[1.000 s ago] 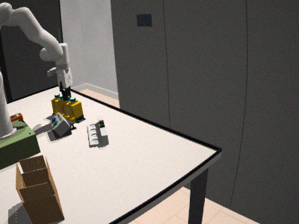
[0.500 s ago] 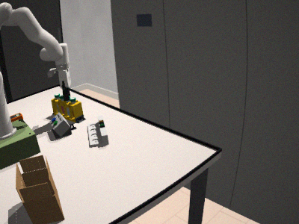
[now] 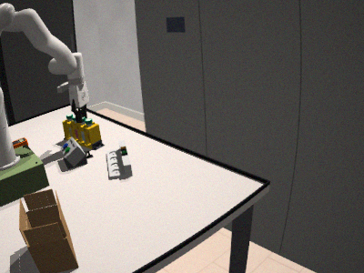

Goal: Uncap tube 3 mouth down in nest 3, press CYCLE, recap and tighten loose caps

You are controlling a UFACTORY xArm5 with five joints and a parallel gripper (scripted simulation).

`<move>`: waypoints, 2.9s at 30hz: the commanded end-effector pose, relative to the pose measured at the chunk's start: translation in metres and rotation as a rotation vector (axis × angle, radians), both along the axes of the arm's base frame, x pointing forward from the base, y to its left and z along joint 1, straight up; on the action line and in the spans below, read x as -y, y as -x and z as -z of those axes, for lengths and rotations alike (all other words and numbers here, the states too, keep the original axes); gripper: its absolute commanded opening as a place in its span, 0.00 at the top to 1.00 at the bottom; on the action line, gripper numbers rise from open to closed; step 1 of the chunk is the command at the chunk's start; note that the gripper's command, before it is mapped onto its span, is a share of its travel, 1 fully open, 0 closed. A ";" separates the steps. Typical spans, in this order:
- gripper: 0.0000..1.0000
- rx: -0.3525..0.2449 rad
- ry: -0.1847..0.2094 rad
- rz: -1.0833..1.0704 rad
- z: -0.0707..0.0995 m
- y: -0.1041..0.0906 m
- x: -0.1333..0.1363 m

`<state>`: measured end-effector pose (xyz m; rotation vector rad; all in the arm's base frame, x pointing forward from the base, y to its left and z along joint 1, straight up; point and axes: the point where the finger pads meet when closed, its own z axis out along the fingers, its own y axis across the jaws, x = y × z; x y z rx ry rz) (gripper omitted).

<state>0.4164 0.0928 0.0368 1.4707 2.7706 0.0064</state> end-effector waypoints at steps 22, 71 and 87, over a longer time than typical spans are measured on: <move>0.54 0.003 -0.007 1.211 -0.001 -0.001 0.000; 1.00 0.003 0.004 -0.089 -0.002 -0.001 0.000; 0.54 0.003 0.006 -0.360 -0.002 -0.001 0.000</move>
